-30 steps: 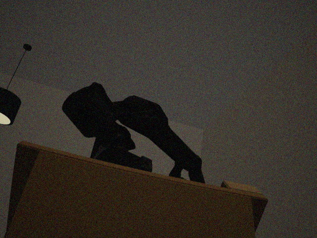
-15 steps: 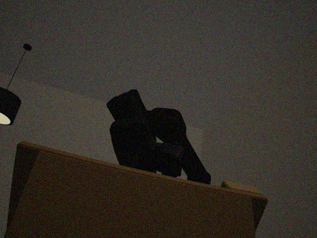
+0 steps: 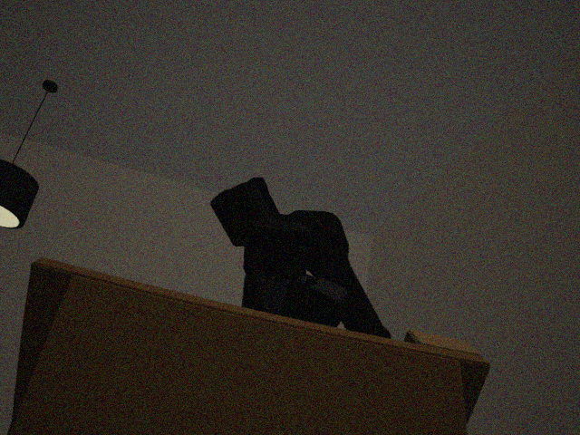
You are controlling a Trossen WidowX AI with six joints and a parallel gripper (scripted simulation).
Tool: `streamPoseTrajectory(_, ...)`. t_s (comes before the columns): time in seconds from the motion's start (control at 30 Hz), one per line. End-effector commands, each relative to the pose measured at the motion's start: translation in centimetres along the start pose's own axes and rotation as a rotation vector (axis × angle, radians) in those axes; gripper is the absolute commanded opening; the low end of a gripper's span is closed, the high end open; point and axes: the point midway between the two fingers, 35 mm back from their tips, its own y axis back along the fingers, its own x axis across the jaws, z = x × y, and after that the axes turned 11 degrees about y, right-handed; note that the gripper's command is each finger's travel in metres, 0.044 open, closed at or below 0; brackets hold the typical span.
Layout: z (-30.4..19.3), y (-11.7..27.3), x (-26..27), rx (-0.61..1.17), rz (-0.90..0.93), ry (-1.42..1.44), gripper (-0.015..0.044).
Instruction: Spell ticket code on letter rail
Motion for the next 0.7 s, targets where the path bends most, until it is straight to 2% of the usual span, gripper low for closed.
streamPoseTrajectory(0.0,-0.2,-0.2,0.1,-0.003,0.006,0.002,0.0414)
streamPoseTrajectory(0.1,-3.7,-2.5,1.2,0.006,0.091,-0.001,0.034)
streamPoseTrajectory(0.4,-14.5,-11.5,9.9,-0.007,0.45,0.016,0.034)
streamPoseTrajectory(0.6,-18.4,-16.3,18.3,-0.059,0.694,0.048,0.034)
streamPoseTrajectory(0.67,-18.9,-16.7,19.1,-0.066,0.717,0.052,0.034)
